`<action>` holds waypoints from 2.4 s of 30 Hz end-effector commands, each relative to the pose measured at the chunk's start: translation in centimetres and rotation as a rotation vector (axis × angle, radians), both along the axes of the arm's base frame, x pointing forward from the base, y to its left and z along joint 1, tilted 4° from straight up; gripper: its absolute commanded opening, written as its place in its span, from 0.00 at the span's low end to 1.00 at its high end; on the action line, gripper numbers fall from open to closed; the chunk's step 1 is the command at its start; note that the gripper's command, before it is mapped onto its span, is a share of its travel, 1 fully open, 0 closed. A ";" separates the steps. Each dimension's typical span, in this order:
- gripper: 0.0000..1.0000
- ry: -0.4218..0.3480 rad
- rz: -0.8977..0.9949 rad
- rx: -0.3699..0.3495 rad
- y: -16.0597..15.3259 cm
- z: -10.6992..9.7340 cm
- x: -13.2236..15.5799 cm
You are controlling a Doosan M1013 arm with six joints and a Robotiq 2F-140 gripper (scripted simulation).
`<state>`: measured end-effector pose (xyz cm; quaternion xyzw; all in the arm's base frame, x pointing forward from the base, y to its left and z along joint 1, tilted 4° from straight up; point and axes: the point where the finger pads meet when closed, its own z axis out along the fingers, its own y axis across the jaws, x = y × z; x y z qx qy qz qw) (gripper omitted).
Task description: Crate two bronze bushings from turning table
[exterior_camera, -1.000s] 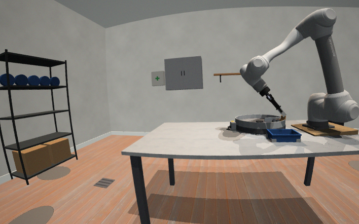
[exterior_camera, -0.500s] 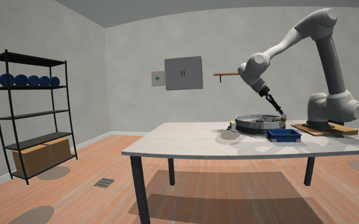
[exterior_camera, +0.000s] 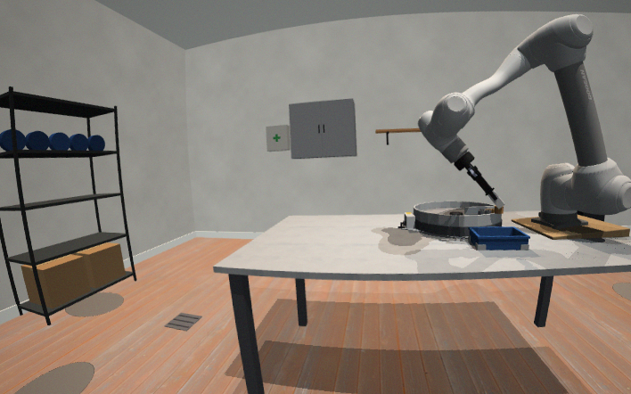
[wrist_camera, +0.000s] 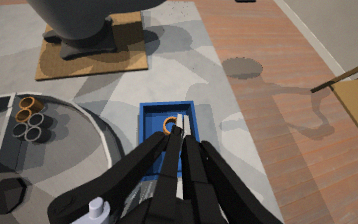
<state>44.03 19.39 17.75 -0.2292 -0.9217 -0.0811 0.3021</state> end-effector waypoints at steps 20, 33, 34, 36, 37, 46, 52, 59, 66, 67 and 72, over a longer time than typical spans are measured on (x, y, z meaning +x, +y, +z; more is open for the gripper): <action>0.00 0.000 0.000 0.000 0.0 0.0 0.0; 0.00 0.000 0.000 0.000 -0.1 -4.6 0.3; 0.00 0.000 0.000 0.000 -0.1 -5.1 0.3; 0.00 0.000 0.000 0.000 -0.1 -5.9 0.4; 0.00 0.000 0.000 0.000 -0.1 -6.2 0.4; 0.00 0.000 0.000 0.000 -0.1 -6.6 0.4; 0.00 0.000 0.000 0.000 -0.1 -6.6 0.4; 0.00 0.000 0.000 0.000 -0.1 -6.6 0.4; 0.00 0.000 0.000 0.000 -0.1 -6.6 0.4; 0.00 0.000 0.000 0.000 -0.1 -6.6 0.4; 0.00 0.000 0.000 0.000 -0.1 -6.6 0.4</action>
